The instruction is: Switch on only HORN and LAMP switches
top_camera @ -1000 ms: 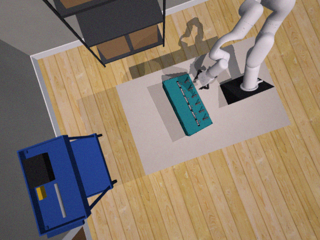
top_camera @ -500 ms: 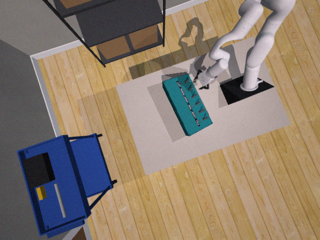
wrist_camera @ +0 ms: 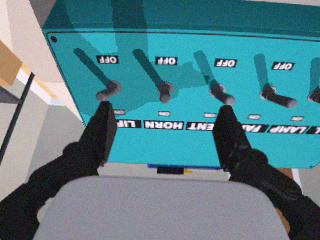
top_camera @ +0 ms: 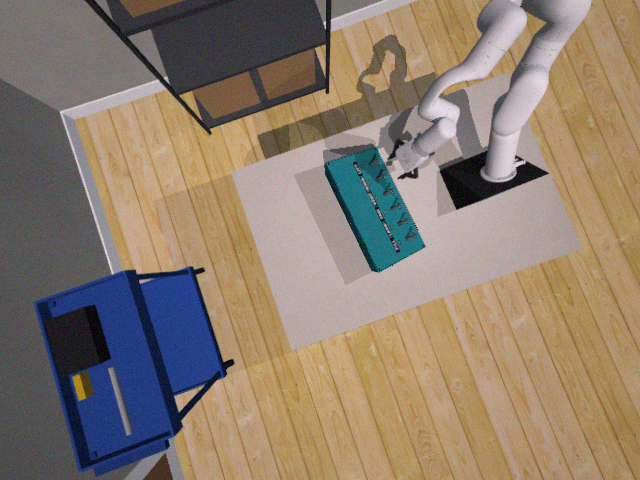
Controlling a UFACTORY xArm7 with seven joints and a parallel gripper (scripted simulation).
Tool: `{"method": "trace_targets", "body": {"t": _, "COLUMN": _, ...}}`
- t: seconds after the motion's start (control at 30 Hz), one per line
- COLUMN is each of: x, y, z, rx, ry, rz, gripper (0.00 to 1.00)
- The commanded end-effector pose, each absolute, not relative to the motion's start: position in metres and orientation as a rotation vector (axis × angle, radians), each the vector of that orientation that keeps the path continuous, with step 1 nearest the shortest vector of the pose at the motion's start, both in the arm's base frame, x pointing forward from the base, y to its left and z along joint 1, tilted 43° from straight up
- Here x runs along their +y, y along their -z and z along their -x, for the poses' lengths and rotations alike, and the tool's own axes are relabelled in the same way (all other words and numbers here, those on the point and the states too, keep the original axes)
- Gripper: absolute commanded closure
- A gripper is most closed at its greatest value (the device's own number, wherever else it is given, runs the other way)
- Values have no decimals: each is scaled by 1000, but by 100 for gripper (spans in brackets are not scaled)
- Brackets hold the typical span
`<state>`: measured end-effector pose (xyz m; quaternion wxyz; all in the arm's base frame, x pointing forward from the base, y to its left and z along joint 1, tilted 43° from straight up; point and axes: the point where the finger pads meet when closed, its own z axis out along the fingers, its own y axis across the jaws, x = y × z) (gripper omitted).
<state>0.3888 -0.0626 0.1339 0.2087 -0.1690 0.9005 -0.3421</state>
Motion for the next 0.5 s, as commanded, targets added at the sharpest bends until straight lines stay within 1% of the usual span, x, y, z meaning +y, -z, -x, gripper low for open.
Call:
{"method": "trace_targets", "body": {"t": 0.0, "x": -62, "y": -135, "z": -390, "rx": 2502, "ry": 951, "rz": 472, "gripper": 0}}
{"method": "trace_targets", "body": {"t": 0.47, "x": -73, "y": -146, "z": -392, "rx": 2502, "ry": 951, "rz": 472, "gripper": 0}}
